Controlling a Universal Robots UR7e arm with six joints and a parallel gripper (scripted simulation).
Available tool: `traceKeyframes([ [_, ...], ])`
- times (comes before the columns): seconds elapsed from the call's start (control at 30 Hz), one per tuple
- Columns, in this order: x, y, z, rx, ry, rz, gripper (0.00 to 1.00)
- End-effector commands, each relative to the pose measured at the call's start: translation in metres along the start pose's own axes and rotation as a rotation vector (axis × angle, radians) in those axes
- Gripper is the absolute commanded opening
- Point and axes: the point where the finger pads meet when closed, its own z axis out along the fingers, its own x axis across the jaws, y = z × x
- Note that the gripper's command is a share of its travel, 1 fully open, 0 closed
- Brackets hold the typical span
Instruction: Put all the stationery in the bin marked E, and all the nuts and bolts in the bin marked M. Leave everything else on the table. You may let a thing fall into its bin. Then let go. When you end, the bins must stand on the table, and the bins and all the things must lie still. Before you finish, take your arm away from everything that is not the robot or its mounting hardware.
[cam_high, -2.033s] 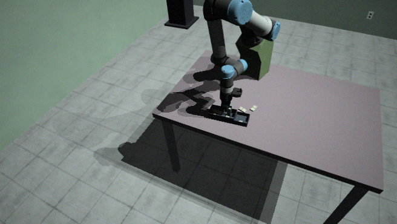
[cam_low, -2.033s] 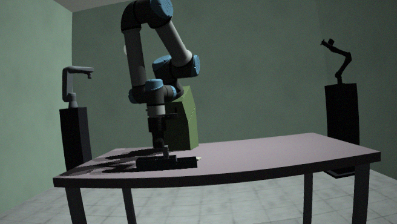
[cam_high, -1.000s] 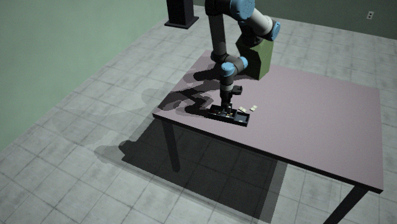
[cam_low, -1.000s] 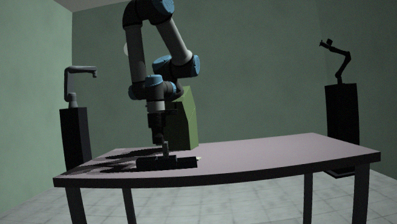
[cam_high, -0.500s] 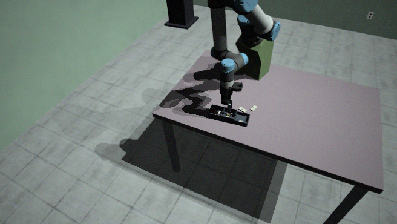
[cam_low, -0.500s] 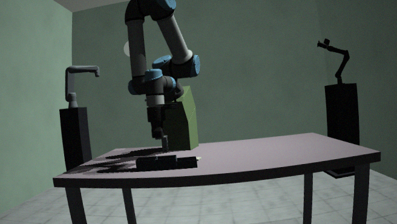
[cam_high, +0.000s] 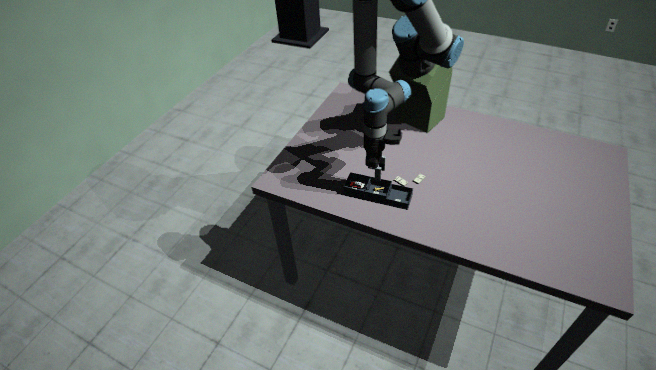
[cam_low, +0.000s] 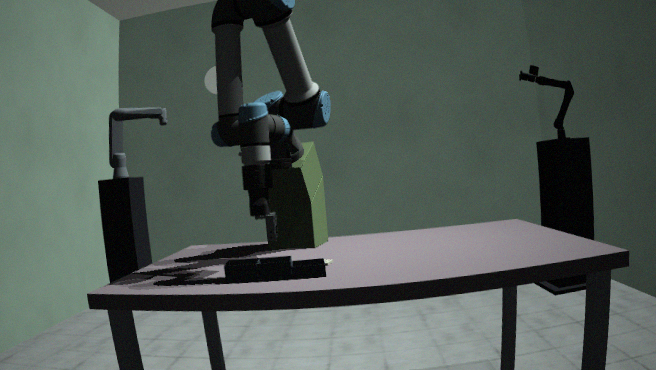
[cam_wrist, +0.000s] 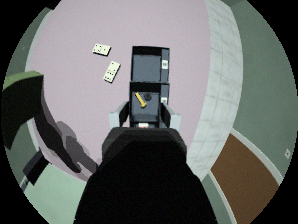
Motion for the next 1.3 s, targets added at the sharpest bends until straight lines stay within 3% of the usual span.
traceKeyframes([
  [0.0, 0.001, 0.000, -0.020, 0.000, 0.001, 0.000, 1.00],
  [0.77, 0.001, 0.000, -0.104, 0.000, 0.001, 0.000, 1.00],
  [1.27, 0.001, 0.000, -0.105, 0.000, 0.001, 0.000, 1.00],
])
